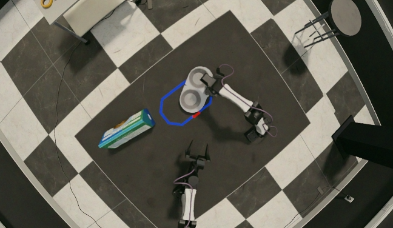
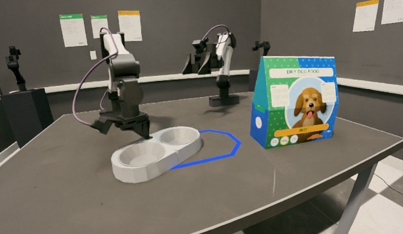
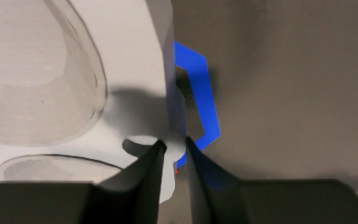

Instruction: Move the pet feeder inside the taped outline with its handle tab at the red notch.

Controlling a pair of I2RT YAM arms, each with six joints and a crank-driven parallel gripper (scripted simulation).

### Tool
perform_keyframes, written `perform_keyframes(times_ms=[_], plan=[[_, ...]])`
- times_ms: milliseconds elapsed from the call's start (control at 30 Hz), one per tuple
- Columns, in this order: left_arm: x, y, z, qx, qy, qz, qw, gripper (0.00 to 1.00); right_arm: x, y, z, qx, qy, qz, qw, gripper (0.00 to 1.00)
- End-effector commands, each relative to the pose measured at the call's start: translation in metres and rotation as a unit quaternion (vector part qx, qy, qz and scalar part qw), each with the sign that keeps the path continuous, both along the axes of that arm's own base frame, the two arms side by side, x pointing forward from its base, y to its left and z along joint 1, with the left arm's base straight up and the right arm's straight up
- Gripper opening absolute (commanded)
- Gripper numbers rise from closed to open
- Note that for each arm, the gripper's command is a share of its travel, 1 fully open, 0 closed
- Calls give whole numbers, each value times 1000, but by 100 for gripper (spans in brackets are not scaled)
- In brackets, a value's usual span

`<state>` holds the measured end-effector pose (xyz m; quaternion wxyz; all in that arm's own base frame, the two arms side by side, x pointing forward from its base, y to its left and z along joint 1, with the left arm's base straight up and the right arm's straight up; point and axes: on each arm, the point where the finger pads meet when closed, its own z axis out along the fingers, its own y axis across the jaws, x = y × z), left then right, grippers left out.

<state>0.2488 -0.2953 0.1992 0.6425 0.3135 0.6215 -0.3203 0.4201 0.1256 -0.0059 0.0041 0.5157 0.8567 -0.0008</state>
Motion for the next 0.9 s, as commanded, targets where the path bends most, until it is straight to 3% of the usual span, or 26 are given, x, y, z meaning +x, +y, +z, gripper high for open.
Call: perform_keyframes(times_ms=[0, 67, 133, 367, 400, 567, 700, 867], plan=[[-1, 1, -13, 16, 10, 3, 1000, 100, 1, -1, 2, 3, -7, -10, 1000, 11], [-1, 1, -13, 16, 10, 3, 1000, 100, 1, -1, 2, 3, -7, -10, 1000, 11], [-1, 1, -13, 16, 10, 3, 1000, 100, 1, -1, 2, 3, -7, -10, 1000, 36], [-1, 1, -13, 16, 10, 3, 1000, 100, 2, -1, 39, 7, -26, -9, 1000, 36], [-1, -2, 0, 1, -1, -1, 1000, 100, 5, 0, 46, 8, -33, -9, 999, 36], [-1, -2, 0, 1, -1, -1, 1000, 100, 2, -1, 31, 3, -11, -13, 1000, 36], [-1, -2, 0, 1, -1, -1, 1000, 100, 2, 1, 40, 11, -30, 40, 999, 39], [-1, -2, 0, 1, -1, -1, 1000, 100, -3, 4, 47, 11, -63, 182, 981, 39]])
